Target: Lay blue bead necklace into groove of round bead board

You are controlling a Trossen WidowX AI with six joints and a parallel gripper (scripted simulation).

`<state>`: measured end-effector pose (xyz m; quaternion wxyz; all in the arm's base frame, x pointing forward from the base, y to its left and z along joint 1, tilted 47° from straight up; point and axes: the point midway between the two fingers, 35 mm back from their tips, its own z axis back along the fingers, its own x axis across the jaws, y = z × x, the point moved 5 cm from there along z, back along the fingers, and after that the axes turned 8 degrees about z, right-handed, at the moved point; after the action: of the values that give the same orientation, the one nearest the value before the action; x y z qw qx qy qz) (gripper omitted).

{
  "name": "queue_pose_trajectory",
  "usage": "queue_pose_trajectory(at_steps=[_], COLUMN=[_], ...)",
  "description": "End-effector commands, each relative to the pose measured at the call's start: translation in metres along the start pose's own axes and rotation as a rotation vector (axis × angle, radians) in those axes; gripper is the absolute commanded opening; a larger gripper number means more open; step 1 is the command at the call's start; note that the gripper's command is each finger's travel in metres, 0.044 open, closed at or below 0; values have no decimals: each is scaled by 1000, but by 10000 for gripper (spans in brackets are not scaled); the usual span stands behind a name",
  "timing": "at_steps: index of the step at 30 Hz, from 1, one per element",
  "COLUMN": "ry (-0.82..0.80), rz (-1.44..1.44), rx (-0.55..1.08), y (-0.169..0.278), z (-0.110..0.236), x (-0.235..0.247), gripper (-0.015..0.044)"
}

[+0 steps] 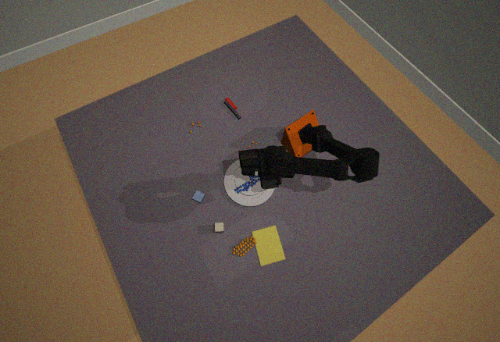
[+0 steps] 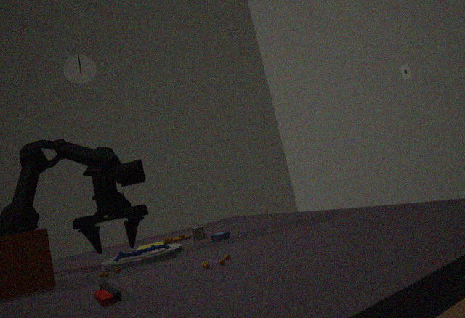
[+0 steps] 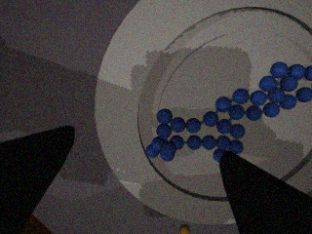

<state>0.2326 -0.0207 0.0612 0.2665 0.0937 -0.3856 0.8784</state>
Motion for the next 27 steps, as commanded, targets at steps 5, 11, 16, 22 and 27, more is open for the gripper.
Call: queue_pose_trajectory(at_steps=[5, 11, 16, 22, 27], ry=[4, 4, 4, 4, 4], rz=[-383, -804, -906, -906, -906], rx=[2, 1, 0, 0, 0], y=[-20, -41, -46, -46, -46], z=[11, 20, 21, 21, 21], x=[-38, -79, -89, -89, -89], gripper=[310, 310, 310, 310, 310])
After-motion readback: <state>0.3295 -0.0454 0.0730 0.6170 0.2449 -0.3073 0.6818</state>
